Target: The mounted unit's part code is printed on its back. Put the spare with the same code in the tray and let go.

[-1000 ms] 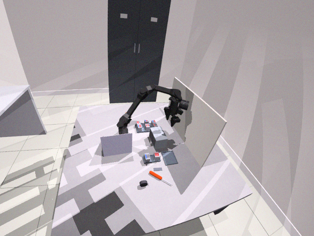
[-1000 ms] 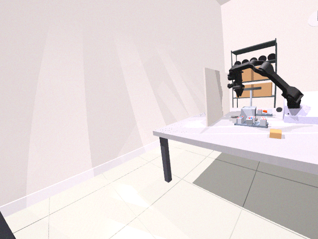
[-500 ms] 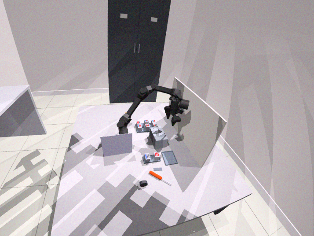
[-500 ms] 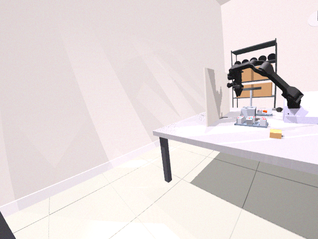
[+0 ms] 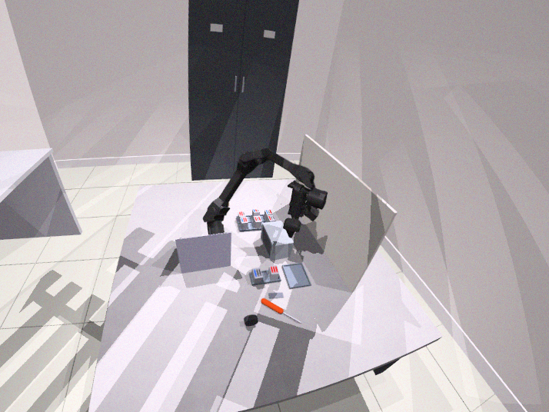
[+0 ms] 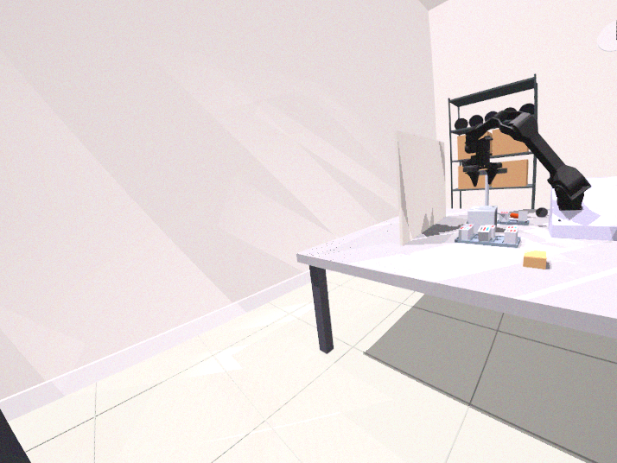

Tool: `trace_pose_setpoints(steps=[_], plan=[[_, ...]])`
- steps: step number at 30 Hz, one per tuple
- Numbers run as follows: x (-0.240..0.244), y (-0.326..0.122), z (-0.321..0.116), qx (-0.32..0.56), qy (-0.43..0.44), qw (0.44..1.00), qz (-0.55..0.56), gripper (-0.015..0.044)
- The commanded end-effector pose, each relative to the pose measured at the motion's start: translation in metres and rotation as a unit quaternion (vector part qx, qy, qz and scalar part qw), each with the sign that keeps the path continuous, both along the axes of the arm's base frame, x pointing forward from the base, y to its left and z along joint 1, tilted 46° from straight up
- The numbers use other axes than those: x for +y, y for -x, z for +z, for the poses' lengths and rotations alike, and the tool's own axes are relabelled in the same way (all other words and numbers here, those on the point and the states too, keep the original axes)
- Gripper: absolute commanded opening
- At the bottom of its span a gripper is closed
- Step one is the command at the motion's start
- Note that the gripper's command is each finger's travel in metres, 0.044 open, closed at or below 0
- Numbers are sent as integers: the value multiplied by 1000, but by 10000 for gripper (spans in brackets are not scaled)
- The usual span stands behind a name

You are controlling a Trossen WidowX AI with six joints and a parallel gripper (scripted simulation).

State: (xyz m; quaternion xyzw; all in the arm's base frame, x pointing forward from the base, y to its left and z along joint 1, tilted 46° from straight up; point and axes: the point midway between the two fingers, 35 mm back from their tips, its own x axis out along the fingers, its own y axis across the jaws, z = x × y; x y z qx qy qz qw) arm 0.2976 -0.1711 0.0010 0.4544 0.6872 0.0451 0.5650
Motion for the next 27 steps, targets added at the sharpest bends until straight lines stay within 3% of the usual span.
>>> trace_pose_setpoints(steps=[1, 9, 20, 25, 27], plan=[[-15, 56, -40, 125, -10, 984, -126, 440], [-8, 155, -93, 329, -34, 882, -335, 440], [-6, 161, -96, 340, -36, 874, -346, 440], [16, 158, -116, 340, -36, 874, -346, 309], [24, 158, -122, 340, -36, 874, -346, 300]])
